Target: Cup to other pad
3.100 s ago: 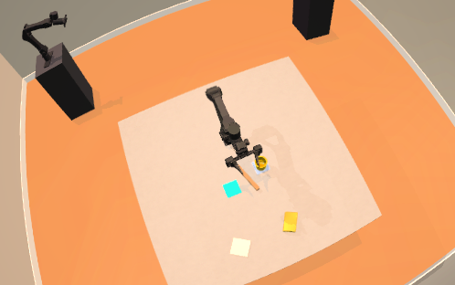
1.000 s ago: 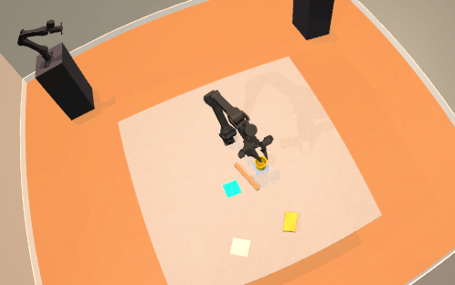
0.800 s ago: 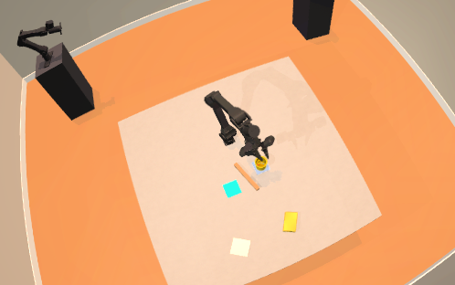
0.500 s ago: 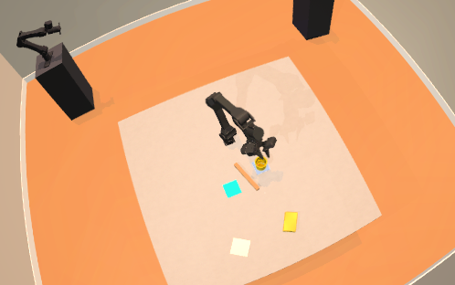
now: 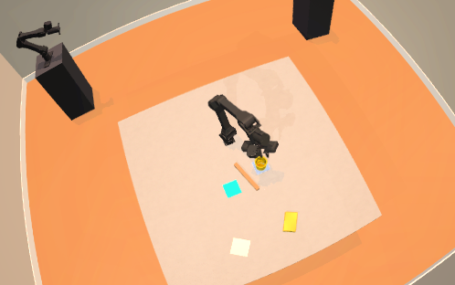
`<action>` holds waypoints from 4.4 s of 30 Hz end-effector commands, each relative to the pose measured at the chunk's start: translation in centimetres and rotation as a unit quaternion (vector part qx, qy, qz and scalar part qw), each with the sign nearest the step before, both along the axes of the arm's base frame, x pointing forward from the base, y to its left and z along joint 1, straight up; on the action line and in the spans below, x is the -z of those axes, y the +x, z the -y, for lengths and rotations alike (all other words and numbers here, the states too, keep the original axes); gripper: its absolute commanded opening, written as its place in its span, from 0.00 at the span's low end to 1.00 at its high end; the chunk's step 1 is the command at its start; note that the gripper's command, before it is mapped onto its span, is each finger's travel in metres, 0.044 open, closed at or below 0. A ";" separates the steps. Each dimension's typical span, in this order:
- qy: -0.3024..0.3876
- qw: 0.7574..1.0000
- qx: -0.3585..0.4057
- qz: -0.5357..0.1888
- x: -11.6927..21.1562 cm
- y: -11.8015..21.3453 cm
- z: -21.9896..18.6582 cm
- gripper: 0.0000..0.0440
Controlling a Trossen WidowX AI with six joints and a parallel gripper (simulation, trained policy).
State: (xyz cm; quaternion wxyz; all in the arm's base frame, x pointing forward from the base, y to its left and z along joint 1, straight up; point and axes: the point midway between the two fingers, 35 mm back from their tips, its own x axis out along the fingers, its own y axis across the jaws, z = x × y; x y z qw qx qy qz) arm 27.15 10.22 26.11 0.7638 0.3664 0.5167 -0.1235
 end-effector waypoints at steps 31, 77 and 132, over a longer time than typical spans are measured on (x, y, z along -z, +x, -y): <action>-0.107 0.963 0.059 -0.239 8.6 -3.7 1.3 0.40; -0.169 0.940 0.045 -0.294 20.2 -5.5 1.9 0.22; -0.073 0.960 0.221 -0.156 10.9 0.6 10.2 0.00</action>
